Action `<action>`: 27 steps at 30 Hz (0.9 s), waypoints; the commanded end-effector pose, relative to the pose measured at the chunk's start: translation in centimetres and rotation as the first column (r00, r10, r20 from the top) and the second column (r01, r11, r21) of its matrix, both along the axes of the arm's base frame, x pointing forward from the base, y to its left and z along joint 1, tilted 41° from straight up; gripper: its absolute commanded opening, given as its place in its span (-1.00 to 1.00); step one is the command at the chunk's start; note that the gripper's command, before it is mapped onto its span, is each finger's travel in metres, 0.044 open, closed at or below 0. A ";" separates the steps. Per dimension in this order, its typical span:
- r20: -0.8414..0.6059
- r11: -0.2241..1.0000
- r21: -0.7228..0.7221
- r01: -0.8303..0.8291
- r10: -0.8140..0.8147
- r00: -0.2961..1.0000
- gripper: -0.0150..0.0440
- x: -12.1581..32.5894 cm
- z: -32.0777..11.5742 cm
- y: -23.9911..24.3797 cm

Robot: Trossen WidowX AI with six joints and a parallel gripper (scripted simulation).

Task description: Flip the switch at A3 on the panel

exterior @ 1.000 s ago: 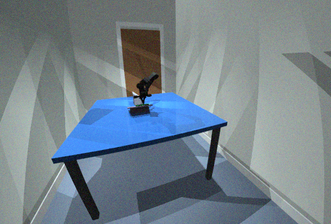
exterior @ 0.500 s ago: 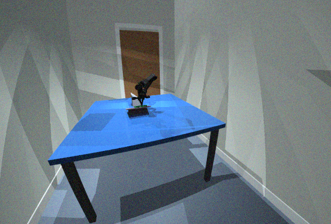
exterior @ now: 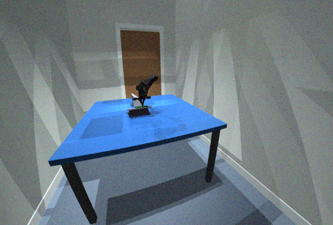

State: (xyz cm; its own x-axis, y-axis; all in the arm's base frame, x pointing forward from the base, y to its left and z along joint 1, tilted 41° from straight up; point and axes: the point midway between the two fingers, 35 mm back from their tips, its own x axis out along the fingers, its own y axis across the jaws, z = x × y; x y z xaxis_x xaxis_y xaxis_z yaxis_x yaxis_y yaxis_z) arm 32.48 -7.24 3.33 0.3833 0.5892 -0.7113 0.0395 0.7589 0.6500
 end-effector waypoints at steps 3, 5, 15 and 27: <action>-0.002 1.000 0.005 0.004 -0.004 1.000 -0.49 0.1 -0.1 0.1; -0.002 1.000 0.005 0.004 -0.004 1.000 -0.49 0.1 -0.1 0.1; -0.023 1.000 0.004 -0.012 0.012 1.000 -0.49 -2.1 4.3 -3.7; -0.026 1.000 0.004 -0.013 0.013 1.000 -0.49 -7.0 3.0 -3.8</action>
